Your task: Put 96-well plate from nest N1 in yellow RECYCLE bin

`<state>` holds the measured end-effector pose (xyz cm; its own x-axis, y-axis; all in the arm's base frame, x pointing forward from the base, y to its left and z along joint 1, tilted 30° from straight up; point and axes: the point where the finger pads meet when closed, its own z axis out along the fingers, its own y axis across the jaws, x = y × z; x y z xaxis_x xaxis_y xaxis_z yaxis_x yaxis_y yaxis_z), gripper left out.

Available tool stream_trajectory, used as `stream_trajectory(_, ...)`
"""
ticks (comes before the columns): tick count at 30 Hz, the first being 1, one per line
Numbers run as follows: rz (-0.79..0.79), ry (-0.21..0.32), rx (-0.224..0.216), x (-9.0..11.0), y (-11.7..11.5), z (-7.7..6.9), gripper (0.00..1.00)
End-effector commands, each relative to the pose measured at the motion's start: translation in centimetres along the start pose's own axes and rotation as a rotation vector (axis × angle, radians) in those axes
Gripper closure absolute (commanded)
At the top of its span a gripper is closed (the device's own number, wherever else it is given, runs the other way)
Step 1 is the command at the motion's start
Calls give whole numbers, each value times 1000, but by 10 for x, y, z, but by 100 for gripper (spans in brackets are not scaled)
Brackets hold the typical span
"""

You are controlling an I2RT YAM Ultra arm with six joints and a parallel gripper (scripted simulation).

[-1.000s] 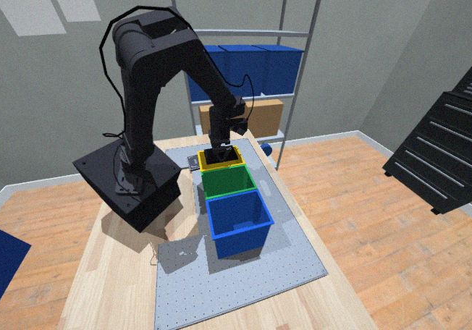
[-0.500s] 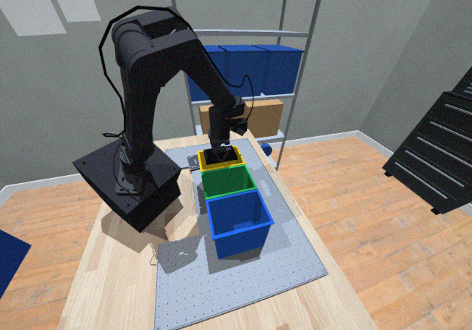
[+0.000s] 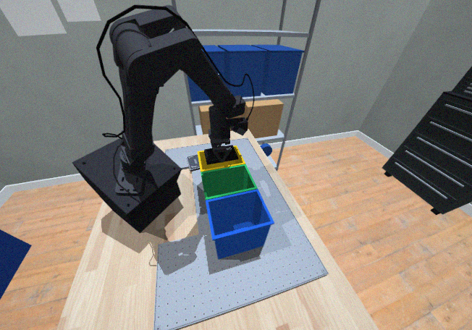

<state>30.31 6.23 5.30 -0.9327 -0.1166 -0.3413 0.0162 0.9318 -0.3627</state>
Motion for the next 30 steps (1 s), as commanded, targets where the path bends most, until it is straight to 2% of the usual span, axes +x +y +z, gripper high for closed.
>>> stream_trajectory(1, -17, 11, -1, 3, 5, 2, 100)
stream_trajectory(6, -10, 9, -2, 5, 3, 7, 100)
stream_trajectory(12, 0, -24, -17, -3, 3, 8, 100)
stream_trajectory(18, -9, 7, -5, 1, 5, 14, 100)
stream_trajectory(26, 3, -25, -15, -3, 2, 13, 100)
stream_trajectory(30, -2, -2, -6, -2, 3, 19, 100)
